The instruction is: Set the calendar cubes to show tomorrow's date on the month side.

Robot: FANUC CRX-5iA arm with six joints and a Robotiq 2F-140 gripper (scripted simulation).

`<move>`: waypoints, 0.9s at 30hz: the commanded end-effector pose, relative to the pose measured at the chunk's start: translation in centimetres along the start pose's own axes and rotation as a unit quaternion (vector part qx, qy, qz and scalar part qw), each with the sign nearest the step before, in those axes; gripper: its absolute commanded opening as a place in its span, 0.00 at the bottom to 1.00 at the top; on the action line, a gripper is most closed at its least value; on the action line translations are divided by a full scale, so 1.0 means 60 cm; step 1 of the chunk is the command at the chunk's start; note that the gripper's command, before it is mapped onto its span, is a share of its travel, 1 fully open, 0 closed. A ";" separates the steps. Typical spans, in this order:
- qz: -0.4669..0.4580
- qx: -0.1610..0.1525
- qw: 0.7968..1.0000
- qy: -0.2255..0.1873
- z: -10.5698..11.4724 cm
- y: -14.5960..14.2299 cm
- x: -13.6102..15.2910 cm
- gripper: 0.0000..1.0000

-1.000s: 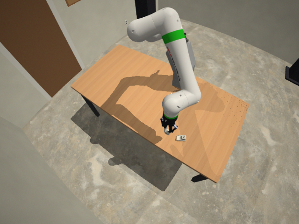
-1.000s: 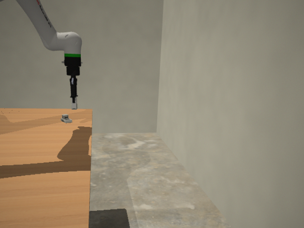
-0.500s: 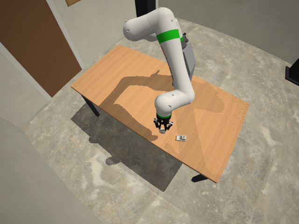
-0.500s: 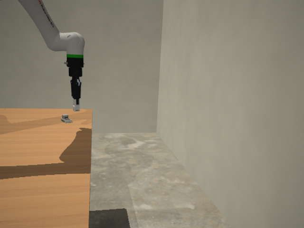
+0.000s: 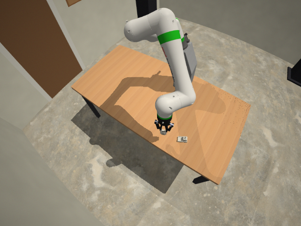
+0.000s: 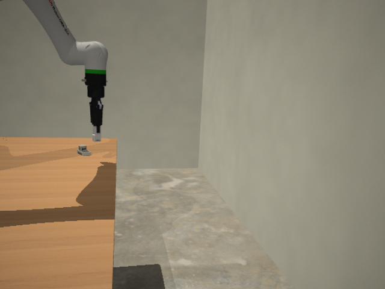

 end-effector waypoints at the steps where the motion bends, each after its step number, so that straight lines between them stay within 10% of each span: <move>1: 0.000 0.000 1.000 0.000 -0.002 0.000 0.000 0.25; 27: 0.000 0.000 1.000 0.000 -0.151 0.001 -0.002 0.25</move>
Point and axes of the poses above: the point where the finger pads meet when closed, its own z axis back along the fingers, its own y axis across the jaws, x = y × z, the point moved 10 cm from there along z, back along the fingers, and after that the axes turned 4 degrees about z, right-handed, at the moved point
